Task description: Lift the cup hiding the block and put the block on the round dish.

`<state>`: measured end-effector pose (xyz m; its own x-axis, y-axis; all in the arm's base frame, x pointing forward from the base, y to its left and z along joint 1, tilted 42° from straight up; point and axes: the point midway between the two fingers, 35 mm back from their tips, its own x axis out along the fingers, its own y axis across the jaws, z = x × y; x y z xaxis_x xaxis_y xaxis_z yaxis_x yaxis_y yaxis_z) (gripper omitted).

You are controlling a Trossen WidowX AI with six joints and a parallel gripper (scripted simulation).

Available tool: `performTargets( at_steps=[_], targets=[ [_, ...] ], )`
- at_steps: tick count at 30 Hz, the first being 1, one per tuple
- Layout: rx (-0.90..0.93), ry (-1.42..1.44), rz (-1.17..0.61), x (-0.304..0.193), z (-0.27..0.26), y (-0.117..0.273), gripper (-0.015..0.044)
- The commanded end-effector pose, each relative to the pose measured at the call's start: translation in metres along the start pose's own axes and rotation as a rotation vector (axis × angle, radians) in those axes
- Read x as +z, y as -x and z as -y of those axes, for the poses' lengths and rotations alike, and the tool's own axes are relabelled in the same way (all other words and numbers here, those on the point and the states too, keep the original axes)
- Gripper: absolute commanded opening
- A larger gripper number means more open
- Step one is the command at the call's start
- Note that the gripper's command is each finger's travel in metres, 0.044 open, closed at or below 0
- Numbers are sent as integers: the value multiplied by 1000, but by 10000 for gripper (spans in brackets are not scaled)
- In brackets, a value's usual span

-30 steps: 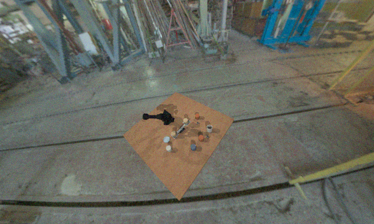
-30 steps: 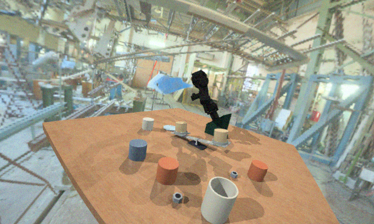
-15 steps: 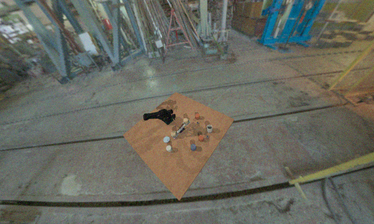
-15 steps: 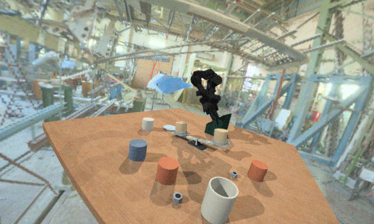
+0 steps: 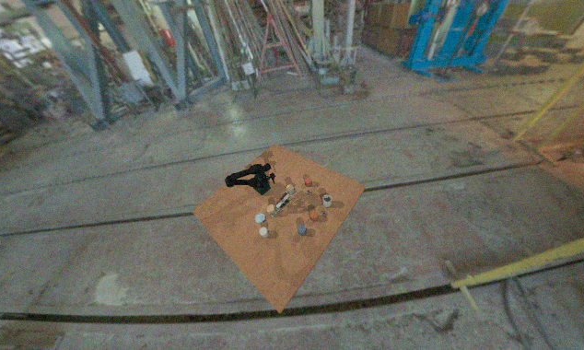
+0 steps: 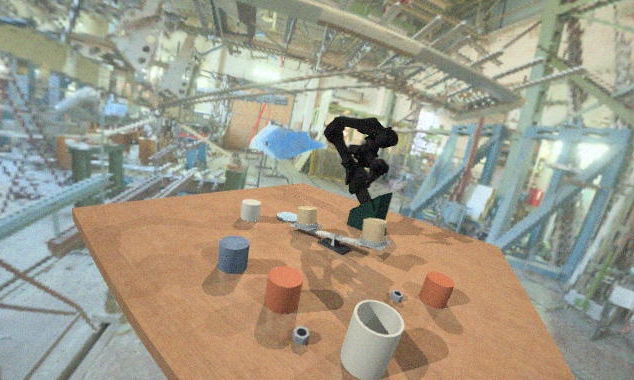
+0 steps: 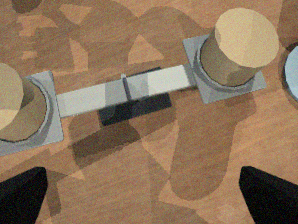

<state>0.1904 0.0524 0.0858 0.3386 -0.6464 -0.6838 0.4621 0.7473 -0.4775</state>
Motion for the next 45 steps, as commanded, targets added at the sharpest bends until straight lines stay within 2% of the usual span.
performTargets(
  at_steps=[1, 9, 17, 31, 45],
  targets=[
    [1, 114, 98, 0, -9, 6, 440],
    [6, 309, 283, -1, -26, 23, 440],
    [5, 329, 296, -1, -27, 24, 440],
    [-110, 684, 63, 33, -11, -7, 440],
    [-94, 1092, -173, 62, 12, -42, 440]
  ],
)
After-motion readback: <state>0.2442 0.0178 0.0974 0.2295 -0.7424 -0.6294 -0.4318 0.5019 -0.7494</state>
